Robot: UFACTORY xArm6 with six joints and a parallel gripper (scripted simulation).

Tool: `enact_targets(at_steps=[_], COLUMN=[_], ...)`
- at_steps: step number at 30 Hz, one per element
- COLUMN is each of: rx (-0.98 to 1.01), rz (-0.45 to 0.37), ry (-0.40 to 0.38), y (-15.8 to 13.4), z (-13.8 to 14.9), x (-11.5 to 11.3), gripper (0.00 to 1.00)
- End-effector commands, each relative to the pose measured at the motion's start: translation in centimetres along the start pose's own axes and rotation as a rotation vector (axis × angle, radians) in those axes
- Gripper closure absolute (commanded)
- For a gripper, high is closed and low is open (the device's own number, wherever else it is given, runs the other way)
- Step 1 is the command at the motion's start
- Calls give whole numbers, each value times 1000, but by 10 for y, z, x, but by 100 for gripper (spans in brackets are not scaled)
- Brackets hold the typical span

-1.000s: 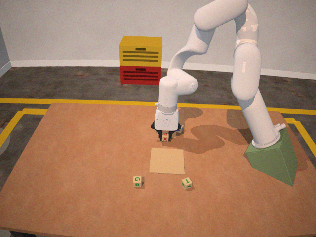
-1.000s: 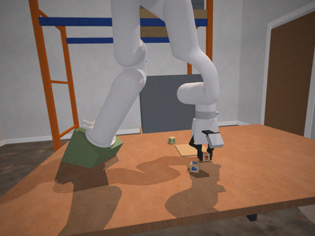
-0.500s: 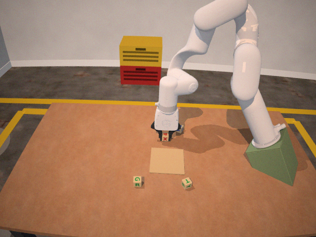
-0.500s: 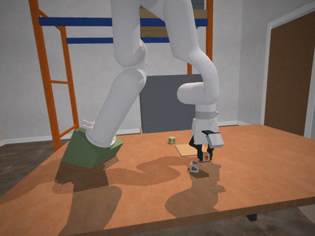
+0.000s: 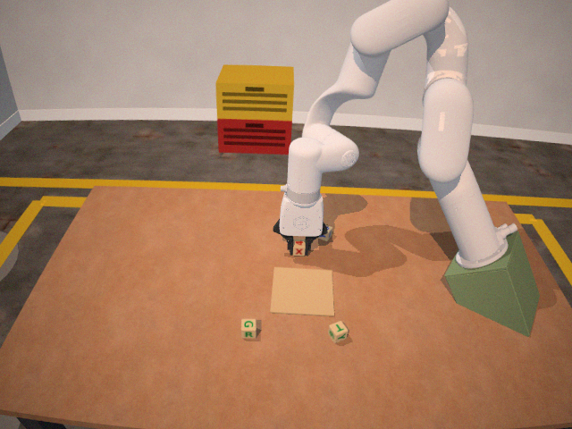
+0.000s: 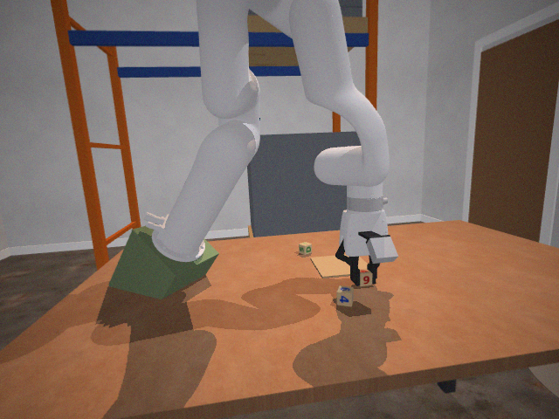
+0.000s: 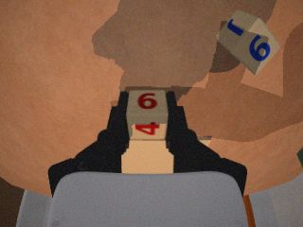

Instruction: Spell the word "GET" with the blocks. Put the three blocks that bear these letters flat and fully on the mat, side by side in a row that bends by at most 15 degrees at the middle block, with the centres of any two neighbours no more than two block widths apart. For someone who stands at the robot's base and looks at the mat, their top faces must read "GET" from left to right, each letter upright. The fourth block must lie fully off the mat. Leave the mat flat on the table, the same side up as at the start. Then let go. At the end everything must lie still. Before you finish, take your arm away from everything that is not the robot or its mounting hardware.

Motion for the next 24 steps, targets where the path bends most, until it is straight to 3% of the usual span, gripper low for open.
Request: enact_targets(at_steps=[1,24], rx=[0,0], rz=[0,0], ry=[3,3], y=[0,0], z=[-1,-1], x=[-1,3], gripper=[73,73])
Point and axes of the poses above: the point where the finger pads meet when closed, its own x axis out along the fingers, its own z axis across the jaws, y = z × x, the point moved 8 cm from there along -x, back along the fingers, and after that the axes turned 2 degrees about -x, right-handed, at the moved point
